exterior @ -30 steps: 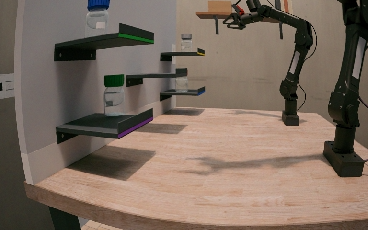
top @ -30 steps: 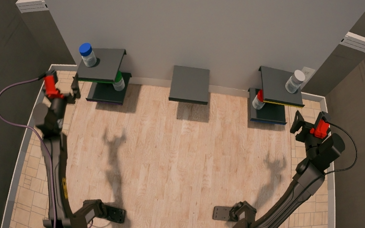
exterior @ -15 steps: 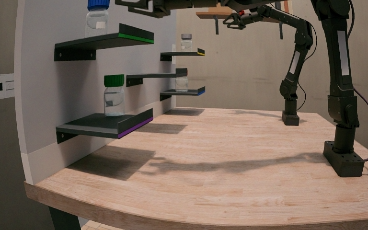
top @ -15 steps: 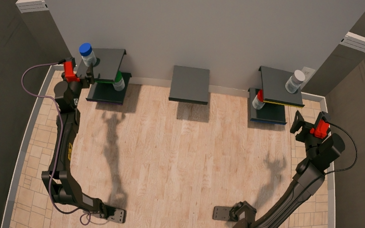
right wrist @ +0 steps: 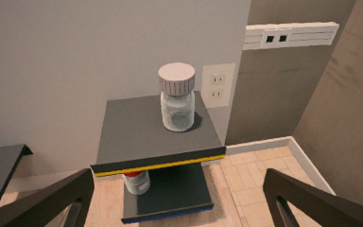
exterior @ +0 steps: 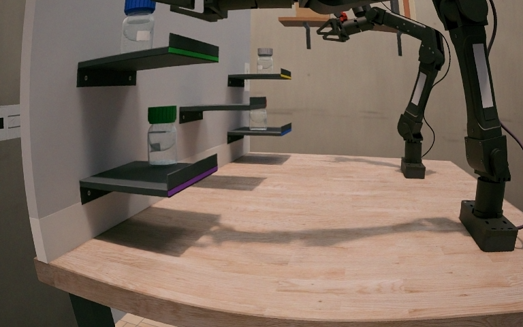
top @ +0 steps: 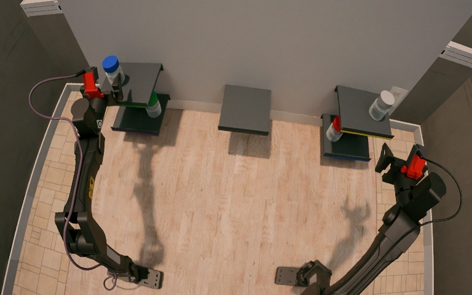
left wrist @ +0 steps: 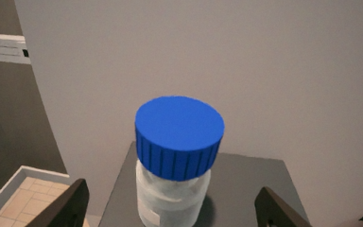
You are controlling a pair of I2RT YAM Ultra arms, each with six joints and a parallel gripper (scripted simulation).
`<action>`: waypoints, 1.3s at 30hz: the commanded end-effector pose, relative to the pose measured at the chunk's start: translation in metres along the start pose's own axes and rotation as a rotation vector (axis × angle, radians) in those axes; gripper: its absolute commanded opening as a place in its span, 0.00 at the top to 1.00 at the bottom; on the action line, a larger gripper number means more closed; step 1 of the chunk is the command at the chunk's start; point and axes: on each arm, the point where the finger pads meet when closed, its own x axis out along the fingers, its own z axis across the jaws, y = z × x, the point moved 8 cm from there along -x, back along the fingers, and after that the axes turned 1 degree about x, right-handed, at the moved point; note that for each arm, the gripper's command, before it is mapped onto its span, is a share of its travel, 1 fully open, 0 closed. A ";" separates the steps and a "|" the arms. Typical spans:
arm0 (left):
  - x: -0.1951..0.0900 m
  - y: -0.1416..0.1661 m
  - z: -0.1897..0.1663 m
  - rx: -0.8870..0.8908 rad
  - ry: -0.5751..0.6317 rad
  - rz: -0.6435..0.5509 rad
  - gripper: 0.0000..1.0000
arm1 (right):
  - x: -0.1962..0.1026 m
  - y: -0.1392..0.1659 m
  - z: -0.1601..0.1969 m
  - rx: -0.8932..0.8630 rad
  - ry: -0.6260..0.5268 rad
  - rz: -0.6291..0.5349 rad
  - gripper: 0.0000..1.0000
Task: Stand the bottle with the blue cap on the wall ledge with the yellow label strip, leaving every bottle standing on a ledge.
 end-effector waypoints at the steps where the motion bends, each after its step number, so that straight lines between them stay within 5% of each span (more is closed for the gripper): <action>1: 0.007 -0.012 -0.003 -0.004 0.001 -0.016 0.06 | -0.007 -0.011 0.001 -0.022 -0.001 -0.031 0.00; 39: 0.048 -0.013 -0.003 -0.003 0.002 -0.017 0.06 | -0.007 -0.011 0.001 -0.022 -0.001 -0.031 0.00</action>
